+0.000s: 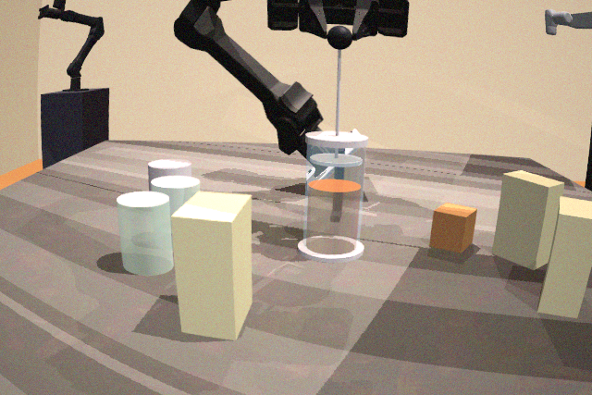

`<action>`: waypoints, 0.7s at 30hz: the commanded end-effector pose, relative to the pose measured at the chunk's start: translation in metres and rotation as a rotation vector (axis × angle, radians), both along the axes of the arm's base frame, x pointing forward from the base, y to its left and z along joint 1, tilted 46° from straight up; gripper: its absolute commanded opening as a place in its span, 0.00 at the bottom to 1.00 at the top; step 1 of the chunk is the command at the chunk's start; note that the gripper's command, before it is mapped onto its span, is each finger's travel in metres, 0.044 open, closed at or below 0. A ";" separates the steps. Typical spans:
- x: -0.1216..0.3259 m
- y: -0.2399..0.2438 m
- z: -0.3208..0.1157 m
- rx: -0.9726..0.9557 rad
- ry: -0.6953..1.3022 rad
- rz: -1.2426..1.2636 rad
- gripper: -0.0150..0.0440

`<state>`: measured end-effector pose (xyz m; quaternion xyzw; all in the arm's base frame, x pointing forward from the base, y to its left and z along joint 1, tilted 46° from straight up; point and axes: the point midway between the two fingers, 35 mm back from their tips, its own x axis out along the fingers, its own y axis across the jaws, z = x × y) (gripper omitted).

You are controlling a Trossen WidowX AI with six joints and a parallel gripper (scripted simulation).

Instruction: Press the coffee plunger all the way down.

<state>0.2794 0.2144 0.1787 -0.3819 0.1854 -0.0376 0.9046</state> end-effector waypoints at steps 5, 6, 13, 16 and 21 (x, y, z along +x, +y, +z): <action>0.005 -0.010 -0.013 -0.001 0.011 -0.004 0.46; 0.005 -0.011 -0.014 -0.001 0.011 -0.004 0.46; 0.008 -0.017 -0.023 0.000 0.013 -0.004 0.46; 0.009 -0.021 -0.027 0.000 0.013 -0.004 0.46; 0.011 -0.026 -0.033 0.001 0.014 -0.004 0.46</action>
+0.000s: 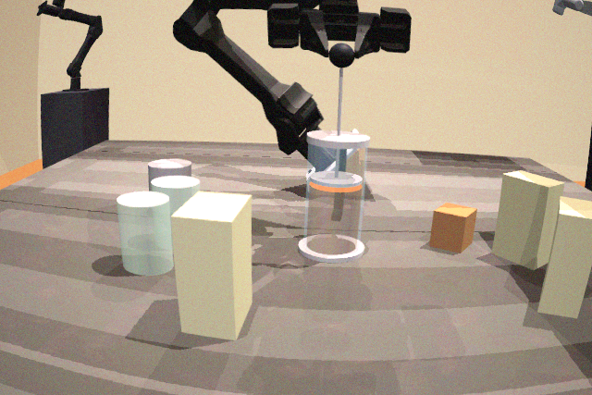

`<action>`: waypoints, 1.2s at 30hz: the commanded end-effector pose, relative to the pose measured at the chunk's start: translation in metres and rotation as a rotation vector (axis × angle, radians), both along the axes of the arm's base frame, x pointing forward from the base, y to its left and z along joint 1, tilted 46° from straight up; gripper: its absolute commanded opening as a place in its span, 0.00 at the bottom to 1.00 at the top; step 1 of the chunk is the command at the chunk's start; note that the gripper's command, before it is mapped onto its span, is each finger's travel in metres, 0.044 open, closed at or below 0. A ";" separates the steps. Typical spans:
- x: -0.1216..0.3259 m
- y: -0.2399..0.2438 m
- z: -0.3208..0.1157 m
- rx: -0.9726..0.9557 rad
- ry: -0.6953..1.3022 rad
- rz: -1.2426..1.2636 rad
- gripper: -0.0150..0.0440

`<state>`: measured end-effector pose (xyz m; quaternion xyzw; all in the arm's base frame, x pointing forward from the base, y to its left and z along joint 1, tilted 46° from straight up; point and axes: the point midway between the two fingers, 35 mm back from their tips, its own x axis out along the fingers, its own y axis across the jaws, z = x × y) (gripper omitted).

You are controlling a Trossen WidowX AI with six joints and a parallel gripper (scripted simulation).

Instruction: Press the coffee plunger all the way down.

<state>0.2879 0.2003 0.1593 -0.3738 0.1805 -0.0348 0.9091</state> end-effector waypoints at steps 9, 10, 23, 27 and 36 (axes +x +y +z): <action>0.006 -0.021 -0.024 -0.018 0.022 -0.010 0.46; 0.006 -0.022 -0.026 -0.018 0.022 -0.010 0.46; 0.010 -0.037 -0.040 -0.020 0.018 -0.008 0.46; 0.012 -0.042 -0.044 -0.021 0.016 -0.007 0.46; 0.016 -0.046 -0.048 -0.022 0.013 -0.006 0.46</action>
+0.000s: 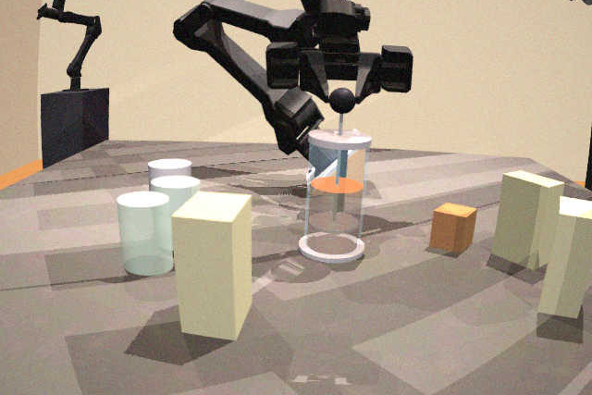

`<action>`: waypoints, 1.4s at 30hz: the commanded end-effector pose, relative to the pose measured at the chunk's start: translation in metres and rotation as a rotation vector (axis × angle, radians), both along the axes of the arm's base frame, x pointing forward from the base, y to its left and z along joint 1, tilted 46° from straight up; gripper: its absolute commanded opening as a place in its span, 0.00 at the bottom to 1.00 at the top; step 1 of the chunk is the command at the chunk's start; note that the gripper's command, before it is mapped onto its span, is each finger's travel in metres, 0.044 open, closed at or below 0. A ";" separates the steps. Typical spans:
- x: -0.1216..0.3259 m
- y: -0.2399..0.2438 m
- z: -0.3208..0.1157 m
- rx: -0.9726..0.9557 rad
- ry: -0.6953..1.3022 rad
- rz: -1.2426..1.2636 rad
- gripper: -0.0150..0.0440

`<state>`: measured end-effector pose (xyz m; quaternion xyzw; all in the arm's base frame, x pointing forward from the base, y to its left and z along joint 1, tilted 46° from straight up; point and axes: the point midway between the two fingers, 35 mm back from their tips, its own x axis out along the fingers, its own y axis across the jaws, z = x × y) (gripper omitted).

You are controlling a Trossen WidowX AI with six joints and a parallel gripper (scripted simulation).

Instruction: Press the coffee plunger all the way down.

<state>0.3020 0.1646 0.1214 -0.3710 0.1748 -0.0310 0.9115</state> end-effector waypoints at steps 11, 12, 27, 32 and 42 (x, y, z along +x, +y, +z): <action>0.003 -0.008 -0.010 -0.030 0.021 -0.017 0.46; 0.003 -0.008 -0.010 -0.030 0.021 -0.017 0.46; 0.003 -0.007 -0.011 -0.030 0.021 -0.017 0.46; 0.002 -0.004 -0.008 -0.019 0.014 -0.011 0.46; 0.002 -0.004 -0.008 -0.019 0.014 -0.011 0.64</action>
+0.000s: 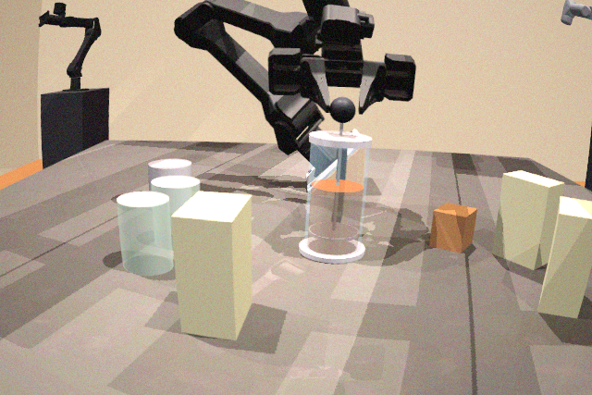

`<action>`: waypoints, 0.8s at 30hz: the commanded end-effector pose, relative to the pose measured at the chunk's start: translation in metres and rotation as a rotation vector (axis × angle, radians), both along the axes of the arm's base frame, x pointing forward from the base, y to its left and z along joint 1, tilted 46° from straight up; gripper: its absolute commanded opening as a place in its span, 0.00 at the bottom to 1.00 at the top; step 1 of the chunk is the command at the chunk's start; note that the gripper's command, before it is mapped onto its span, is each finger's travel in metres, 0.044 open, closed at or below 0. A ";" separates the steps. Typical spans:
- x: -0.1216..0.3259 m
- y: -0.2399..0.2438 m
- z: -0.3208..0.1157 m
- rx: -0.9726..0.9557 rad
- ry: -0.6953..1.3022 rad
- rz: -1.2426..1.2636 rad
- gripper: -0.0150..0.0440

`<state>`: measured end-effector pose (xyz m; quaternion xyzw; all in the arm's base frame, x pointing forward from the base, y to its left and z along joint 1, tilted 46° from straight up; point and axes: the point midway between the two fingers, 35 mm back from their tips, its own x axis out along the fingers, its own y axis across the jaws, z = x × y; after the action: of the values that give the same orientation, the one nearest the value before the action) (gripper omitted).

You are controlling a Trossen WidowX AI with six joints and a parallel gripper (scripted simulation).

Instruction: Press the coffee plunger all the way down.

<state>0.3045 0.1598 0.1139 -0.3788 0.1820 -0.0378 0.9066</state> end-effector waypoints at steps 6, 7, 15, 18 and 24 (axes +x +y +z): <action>0.000 0.001 -0.001 0.001 0.003 0.005 0.91; 0.000 0.001 -0.001 0.001 0.003 0.005 0.95; -0.002 0.014 0.010 0.001 0.012 0.003 1.00; -0.008 0.032 0.029 -0.002 0.019 0.002 1.00; -0.021 0.051 0.058 -0.011 0.019 0.003 1.00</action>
<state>0.2922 0.1983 0.1509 -0.3842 0.1929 -0.0320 0.9023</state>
